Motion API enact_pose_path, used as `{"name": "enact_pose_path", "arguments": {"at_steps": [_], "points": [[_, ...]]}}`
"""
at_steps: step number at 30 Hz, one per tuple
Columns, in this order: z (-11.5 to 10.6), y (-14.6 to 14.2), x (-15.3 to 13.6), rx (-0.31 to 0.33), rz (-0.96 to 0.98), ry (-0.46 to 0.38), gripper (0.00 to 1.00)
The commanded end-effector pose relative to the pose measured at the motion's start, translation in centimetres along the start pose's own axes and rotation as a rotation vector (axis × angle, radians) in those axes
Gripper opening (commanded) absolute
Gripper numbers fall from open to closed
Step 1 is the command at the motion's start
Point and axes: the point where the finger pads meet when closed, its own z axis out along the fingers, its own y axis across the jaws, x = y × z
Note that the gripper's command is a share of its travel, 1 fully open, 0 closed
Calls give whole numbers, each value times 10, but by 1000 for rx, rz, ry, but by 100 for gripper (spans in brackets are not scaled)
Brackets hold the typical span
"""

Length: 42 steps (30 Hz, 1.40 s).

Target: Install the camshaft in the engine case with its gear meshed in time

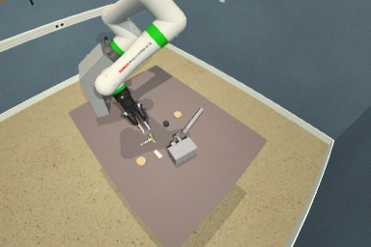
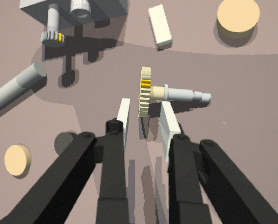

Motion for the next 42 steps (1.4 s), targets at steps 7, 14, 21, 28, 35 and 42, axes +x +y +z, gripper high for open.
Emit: {"name": "enact_pose_path", "arguments": {"at_steps": [7, 14, 21, 28, 35, 42], "points": [[11, 0, 0, 0, -1, 1, 29], [27, 0, 0, 0, -1, 1, 29], [39, 0, 0, 0, -1, 1, 29], [51, 0, 1, 0, -1, 1, 29], [54, 0, 1, 0, -1, 1, 29], [54, 0, 1, 0, -1, 1, 29]]}}
